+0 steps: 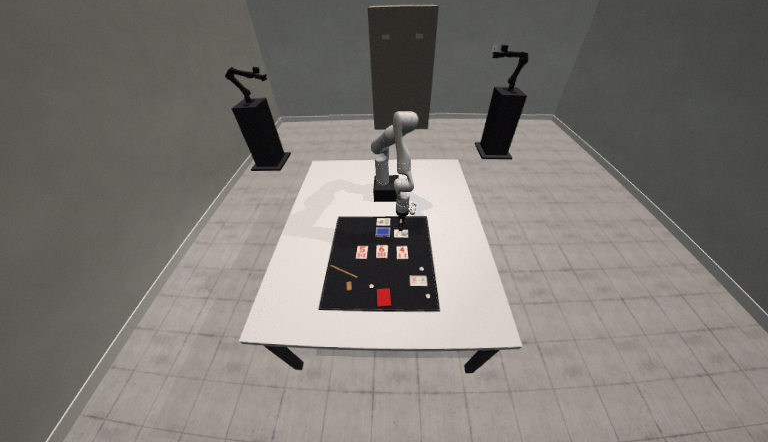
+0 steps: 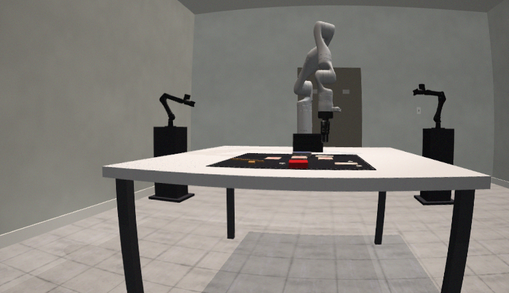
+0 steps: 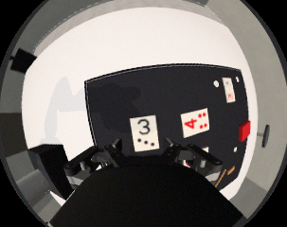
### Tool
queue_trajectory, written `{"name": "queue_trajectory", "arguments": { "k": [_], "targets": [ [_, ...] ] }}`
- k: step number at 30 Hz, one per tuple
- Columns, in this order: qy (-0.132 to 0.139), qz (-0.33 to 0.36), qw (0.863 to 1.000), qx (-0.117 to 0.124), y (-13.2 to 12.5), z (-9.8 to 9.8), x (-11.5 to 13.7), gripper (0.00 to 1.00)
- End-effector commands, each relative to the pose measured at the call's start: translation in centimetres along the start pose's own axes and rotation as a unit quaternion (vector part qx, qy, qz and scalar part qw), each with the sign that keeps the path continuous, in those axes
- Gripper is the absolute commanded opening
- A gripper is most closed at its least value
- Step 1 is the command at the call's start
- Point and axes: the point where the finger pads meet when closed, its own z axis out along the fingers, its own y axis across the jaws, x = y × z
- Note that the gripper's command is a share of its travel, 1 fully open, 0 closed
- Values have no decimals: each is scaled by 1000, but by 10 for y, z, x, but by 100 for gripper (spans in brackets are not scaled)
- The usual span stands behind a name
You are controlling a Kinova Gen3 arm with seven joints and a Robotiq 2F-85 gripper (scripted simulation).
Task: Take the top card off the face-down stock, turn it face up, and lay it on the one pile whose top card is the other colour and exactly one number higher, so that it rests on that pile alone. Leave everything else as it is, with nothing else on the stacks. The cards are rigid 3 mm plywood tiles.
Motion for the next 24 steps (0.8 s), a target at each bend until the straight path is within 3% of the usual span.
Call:
{"name": "queue_trajectory", "arguments": {
  "k": [1,24],
  "targets": [
    [4,-11,1000,-3,3,-2,-1,85],
    [8,-61,998,-8,6,-4,2,85]
  ]
}}
